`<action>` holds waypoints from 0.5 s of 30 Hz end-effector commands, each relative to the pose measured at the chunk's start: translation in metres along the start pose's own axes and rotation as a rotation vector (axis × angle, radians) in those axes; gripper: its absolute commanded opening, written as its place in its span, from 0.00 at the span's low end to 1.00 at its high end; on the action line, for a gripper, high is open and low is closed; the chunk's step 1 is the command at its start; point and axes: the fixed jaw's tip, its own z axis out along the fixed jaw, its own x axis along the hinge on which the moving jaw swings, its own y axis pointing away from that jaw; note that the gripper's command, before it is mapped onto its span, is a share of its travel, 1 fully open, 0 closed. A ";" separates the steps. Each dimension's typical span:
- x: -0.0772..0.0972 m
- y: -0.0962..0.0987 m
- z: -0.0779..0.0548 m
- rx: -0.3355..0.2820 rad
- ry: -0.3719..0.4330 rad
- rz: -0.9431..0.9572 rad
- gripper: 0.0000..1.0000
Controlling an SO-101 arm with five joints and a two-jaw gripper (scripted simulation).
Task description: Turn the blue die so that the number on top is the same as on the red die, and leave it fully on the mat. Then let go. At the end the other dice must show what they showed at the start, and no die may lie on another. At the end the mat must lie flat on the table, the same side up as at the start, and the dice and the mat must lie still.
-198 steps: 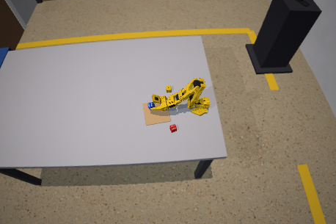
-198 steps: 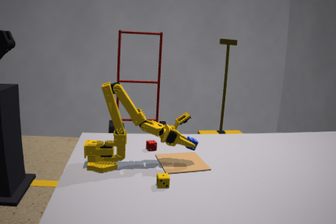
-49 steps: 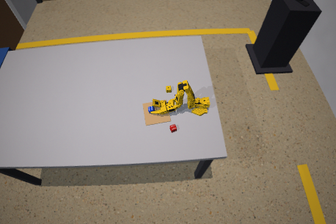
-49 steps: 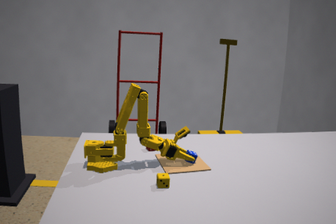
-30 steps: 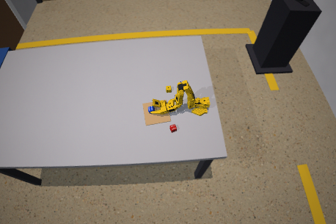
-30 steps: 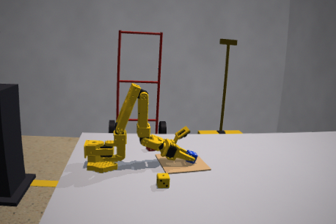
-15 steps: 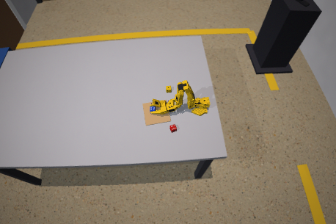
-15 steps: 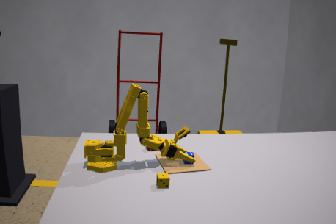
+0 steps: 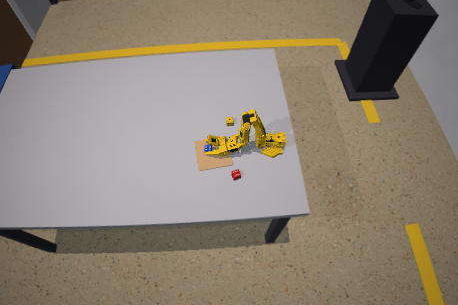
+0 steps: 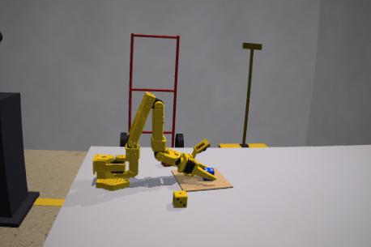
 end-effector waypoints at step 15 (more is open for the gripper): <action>-0.020 0.000 -0.014 -0.027 -0.119 0.388 0.36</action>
